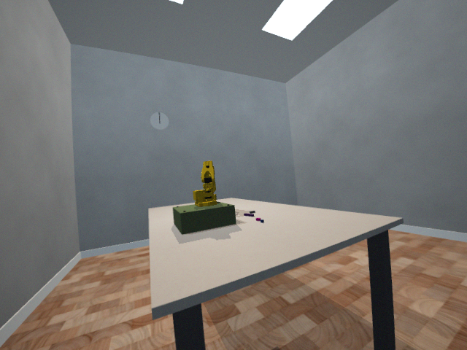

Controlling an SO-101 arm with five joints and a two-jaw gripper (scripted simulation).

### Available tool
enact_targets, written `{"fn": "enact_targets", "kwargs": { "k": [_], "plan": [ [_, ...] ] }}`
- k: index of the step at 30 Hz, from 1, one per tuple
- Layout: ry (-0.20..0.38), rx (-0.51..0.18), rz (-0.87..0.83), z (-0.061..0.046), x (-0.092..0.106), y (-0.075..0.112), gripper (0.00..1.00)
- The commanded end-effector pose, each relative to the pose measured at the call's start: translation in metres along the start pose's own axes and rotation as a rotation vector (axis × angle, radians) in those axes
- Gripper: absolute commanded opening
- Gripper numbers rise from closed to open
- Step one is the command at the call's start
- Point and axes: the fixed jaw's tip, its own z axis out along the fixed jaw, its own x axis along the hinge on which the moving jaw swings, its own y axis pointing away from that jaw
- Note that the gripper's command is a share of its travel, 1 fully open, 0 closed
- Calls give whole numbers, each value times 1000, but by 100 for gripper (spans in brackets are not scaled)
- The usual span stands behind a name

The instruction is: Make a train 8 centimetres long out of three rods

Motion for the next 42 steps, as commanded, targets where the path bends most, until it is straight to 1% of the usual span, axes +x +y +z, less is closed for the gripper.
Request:
{"fn": "enact_targets", "kwargs": {
  "k": [1, 5, 6, 28, 34, 42],
  "plan": [
    [-4, -9, -17, 4, -2, 2, 19],
    [-4, -9, -17, 4, -2, 2, 19],
    [-9, -31, -16, 11, -3, 5, 19],
    [-9, -31, -16, 11, -3, 5, 18],
    [-9, -31, -16, 11, -3, 5, 17],
    [-9, -31, -16, 11, -3, 5, 13]
  ]
}}
